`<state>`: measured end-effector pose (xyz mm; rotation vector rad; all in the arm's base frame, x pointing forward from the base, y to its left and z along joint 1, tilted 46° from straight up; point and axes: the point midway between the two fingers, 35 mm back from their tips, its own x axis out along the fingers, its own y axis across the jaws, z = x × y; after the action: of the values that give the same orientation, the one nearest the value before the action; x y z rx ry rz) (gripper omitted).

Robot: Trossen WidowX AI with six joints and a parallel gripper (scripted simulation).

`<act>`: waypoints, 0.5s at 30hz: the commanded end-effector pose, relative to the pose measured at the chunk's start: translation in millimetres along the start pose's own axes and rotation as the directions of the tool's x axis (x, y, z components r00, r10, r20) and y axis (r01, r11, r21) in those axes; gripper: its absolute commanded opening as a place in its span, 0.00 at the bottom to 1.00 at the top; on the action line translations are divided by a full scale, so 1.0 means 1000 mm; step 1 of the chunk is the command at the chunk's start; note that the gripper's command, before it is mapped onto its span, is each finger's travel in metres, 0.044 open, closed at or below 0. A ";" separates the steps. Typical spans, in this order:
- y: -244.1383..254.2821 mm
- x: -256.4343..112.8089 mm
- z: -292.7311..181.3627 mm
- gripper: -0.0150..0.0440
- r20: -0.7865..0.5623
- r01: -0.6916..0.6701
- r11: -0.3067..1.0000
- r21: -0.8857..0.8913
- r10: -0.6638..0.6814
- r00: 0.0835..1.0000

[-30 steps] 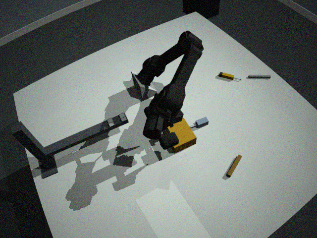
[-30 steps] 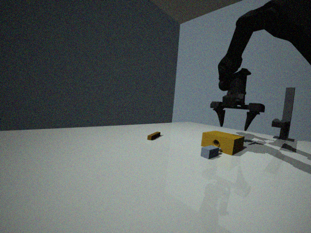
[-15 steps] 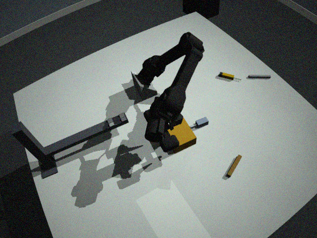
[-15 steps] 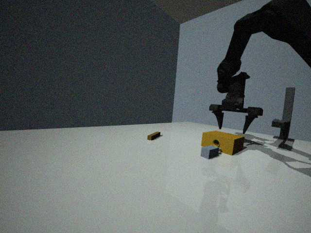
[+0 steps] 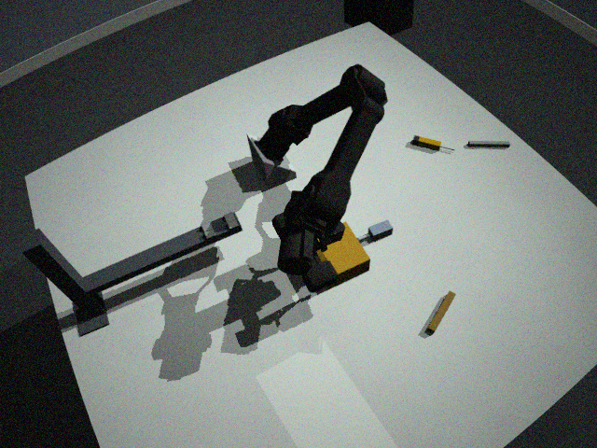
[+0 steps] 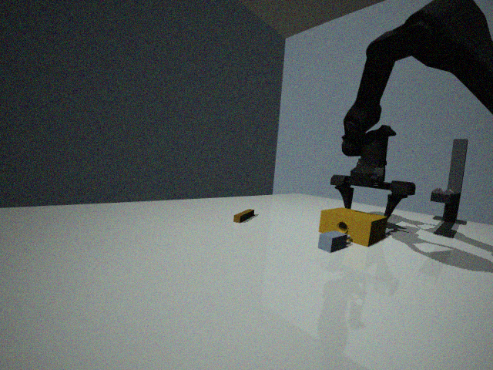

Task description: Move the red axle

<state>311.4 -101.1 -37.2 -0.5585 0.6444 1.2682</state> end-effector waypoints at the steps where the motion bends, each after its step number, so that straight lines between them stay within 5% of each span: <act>1: 0.003 0.009 0.002 1.00 0.009 -0.008 1.000 0.007 0.008 1.000; 15: 0.003 0.012 0.002 1.00 0.010 -0.008 1.000 0.007 0.008 1.000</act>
<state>311.3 -92.6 -43.9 -0.5538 0.6444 1.2737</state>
